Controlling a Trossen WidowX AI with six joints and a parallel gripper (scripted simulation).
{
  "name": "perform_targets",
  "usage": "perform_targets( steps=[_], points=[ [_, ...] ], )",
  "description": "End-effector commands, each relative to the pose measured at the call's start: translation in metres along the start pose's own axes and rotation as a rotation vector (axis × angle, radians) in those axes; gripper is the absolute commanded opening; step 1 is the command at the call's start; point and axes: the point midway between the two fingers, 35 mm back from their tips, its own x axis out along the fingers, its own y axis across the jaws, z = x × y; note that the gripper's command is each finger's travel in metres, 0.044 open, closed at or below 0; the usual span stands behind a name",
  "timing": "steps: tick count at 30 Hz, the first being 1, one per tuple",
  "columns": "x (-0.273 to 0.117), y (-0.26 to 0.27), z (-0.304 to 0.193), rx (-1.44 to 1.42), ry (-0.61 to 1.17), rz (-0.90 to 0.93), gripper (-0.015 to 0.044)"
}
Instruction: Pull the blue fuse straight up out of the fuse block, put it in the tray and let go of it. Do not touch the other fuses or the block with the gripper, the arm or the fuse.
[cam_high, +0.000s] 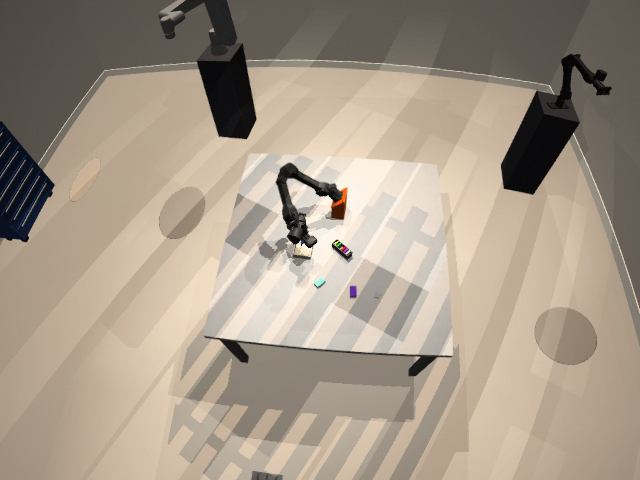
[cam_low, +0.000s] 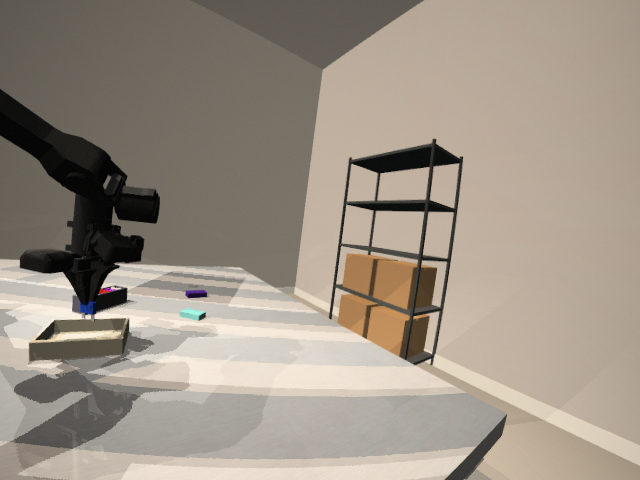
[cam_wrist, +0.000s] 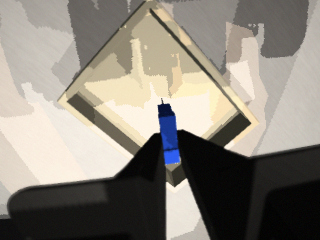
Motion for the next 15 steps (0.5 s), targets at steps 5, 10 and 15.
perform_targets(
  steps=[5, 10, 15],
  points=[
    [0.014, -0.001, -0.001, -0.004, 0.002, -0.005, 0.0],
    [0.021, -0.002, -0.001, -0.004, 0.002, -0.006, 0.0],
    [0.018, -0.001, 0.0, 0.0, 0.0, -0.004, 0.0079]
  ],
)
